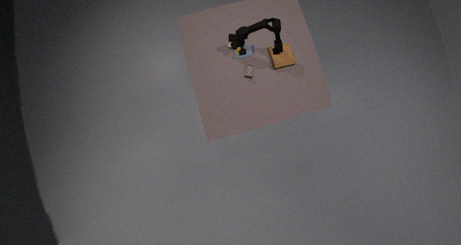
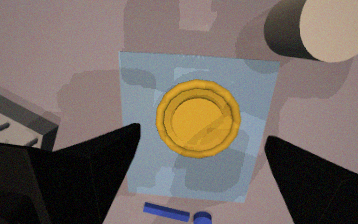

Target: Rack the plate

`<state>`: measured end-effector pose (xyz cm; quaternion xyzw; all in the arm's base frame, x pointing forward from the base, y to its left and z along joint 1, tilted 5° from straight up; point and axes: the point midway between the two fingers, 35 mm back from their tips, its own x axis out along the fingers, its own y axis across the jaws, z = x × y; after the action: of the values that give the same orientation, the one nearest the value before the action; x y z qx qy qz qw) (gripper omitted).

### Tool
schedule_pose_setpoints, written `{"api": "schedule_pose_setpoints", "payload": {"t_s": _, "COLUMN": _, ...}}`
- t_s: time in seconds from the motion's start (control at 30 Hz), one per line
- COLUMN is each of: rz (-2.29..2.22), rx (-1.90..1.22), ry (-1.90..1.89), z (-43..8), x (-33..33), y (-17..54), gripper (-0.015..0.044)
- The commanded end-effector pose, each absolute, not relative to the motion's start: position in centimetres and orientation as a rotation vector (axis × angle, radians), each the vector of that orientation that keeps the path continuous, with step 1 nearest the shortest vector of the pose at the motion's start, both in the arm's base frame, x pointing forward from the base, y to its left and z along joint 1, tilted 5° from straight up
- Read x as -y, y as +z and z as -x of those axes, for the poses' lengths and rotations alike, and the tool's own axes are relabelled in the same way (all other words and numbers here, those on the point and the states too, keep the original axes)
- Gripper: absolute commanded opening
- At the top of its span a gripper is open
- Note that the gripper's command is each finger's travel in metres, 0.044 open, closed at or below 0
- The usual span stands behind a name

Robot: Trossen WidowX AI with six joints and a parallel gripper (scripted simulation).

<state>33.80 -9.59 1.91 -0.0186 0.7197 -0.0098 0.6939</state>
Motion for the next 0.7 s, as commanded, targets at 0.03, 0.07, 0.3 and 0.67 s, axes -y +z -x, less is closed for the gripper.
{"api": "schedule_pose_setpoints", "payload": {"t_s": 0.03, "rz": 0.045, "rx": -1.617, "ry": -0.019, "z": -33.5, "x": 9.6, "y": 0.8, "gripper": 0.0400}}
{"api": "schedule_pose_setpoints", "payload": {"t_s": 0.07, "rz": 0.046, "rx": -1.617, "ry": -0.019, "z": -33.5, "x": 9.6, "y": 0.7, "gripper": 0.0400}}
{"api": "schedule_pose_setpoints", "payload": {"t_s": 0.3, "rz": 0.045, "rx": -1.617, "ry": -0.019, "z": -33.4, "x": 9.6, "y": -0.5, "gripper": 0.0400}}
{"api": "schedule_pose_setpoints", "payload": {"t_s": 0.67, "rz": 0.045, "rx": -1.616, "ry": -0.021, "z": -33.1, "x": 9.6, "y": -2.2, "gripper": 0.0400}}
